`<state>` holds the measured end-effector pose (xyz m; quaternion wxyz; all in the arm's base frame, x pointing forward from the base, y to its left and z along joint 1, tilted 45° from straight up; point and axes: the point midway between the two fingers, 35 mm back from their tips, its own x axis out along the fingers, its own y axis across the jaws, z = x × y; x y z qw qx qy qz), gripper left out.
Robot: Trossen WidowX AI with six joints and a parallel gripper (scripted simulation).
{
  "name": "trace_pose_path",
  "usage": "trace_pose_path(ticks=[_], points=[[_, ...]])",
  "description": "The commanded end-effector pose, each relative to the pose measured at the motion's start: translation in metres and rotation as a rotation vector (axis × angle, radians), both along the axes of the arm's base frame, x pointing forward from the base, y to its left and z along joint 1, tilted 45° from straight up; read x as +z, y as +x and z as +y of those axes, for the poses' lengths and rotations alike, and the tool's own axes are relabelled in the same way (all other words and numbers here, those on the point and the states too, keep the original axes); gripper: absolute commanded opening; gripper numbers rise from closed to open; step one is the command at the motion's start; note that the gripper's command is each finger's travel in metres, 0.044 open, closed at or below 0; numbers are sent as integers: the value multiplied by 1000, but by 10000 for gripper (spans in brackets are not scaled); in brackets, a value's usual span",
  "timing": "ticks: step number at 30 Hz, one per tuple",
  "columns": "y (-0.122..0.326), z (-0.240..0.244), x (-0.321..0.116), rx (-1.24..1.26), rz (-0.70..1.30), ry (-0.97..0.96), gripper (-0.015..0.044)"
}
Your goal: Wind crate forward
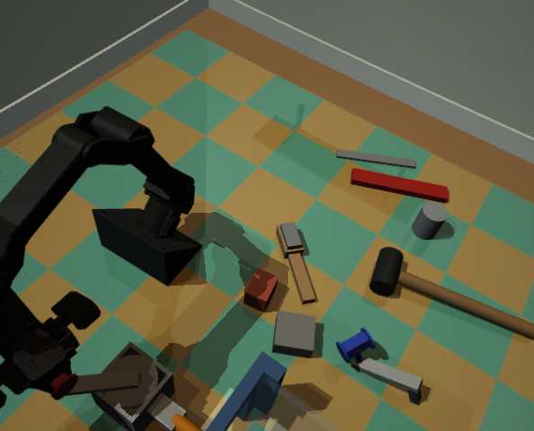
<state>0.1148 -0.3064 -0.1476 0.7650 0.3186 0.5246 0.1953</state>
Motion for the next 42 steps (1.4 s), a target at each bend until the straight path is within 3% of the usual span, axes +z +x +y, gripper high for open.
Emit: trace_pose_path(ticks=[1, 42], points=[[14, -6, -9, 1, -19, -21, 0], [57, -18, -21, 1, -23, -23, 0]])
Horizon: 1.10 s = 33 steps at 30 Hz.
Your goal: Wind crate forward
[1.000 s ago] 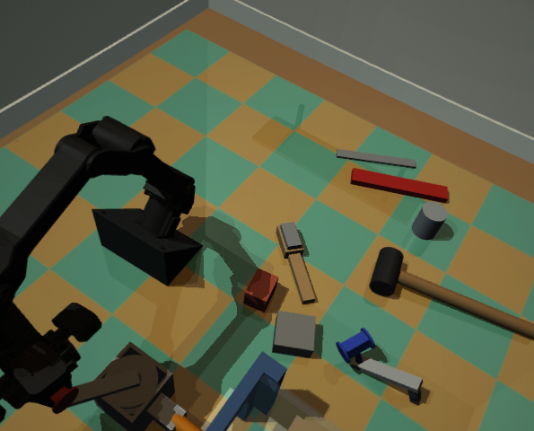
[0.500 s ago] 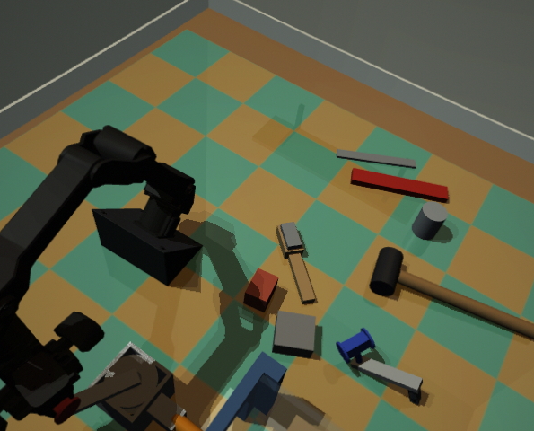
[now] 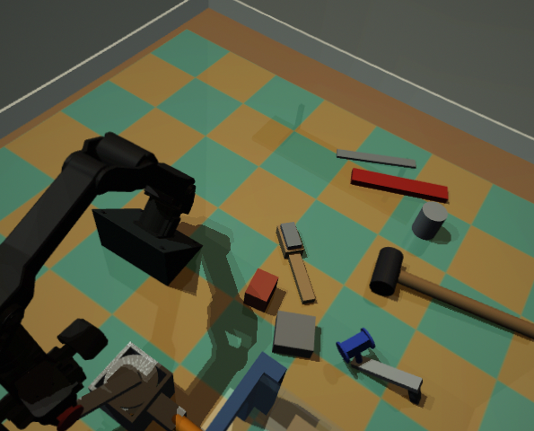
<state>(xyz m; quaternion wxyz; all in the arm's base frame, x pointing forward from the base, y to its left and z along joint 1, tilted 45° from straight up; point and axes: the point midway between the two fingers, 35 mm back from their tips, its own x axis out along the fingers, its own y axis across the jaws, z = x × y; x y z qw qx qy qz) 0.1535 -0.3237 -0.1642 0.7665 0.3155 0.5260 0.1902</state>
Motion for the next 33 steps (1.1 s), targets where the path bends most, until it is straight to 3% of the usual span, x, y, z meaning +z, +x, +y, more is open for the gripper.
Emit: trace_pose_path(ticks=[1, 33], points=[[20, -1, -4, 6, -26, -11, 0], [57, 1, -4, 6, -30, -10, 0]])
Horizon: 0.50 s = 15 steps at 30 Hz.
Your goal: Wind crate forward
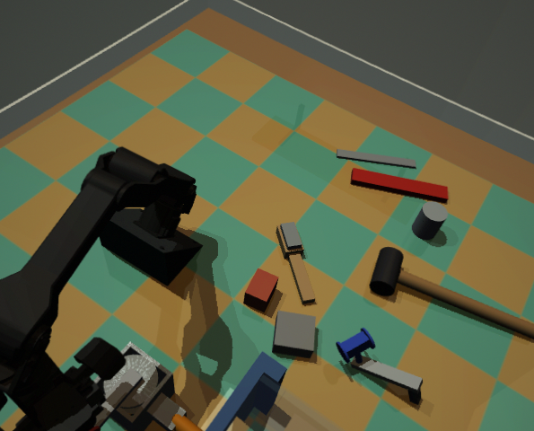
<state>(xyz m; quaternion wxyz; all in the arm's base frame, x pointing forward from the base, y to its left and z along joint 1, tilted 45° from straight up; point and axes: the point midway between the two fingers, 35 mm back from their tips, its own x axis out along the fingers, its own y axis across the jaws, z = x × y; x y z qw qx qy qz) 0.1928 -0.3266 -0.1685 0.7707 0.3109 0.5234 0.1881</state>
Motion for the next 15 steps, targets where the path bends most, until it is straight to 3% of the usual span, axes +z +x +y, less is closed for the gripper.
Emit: trace_pose_path(ticks=[1, 15], points=[[19, 4, 1, 7, -21, 1, 0], [34, 8, 4, 7, -23, 1, 0]])
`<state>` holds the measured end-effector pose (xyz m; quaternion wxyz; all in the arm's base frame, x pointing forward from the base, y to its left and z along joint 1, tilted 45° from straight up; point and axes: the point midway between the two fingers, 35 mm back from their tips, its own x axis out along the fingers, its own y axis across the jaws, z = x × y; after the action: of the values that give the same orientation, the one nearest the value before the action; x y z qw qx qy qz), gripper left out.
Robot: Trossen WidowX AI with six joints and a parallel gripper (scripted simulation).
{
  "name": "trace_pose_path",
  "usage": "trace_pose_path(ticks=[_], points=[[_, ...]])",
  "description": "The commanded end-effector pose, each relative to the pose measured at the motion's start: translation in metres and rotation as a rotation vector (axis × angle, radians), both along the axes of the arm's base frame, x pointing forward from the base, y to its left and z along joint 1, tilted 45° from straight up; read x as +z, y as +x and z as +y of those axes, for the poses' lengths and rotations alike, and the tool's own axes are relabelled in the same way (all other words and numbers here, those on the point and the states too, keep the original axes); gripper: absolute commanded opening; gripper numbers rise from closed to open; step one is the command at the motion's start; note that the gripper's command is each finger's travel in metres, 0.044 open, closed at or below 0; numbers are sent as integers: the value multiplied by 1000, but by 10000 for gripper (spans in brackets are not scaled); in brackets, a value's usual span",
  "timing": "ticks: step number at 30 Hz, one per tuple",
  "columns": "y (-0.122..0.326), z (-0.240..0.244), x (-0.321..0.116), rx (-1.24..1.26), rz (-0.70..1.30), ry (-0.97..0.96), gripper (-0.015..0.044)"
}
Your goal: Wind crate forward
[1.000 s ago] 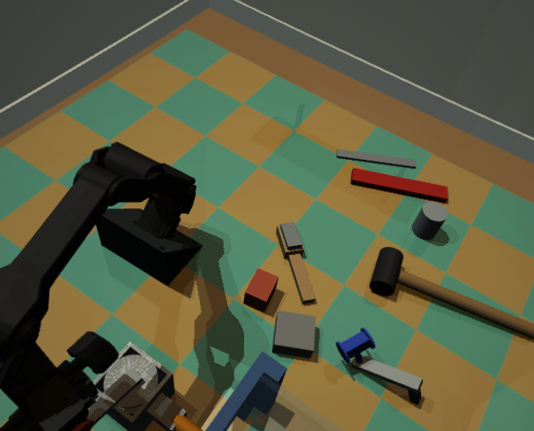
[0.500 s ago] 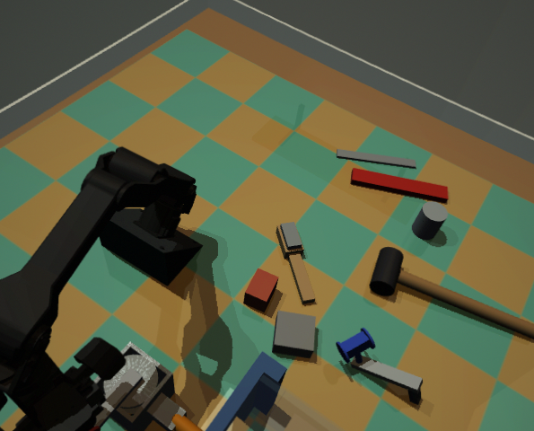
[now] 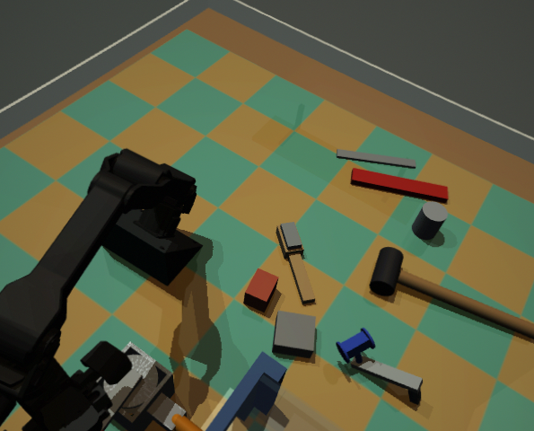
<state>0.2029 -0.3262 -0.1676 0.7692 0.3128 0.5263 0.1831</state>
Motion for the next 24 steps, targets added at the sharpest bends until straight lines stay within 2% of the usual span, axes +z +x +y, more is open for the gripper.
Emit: trace_pose_path(ticks=[1, 24], points=[[26, 8, 3, 15, -33, 4, 0], [48, 19, 11, 15, -35, 6, 0]])
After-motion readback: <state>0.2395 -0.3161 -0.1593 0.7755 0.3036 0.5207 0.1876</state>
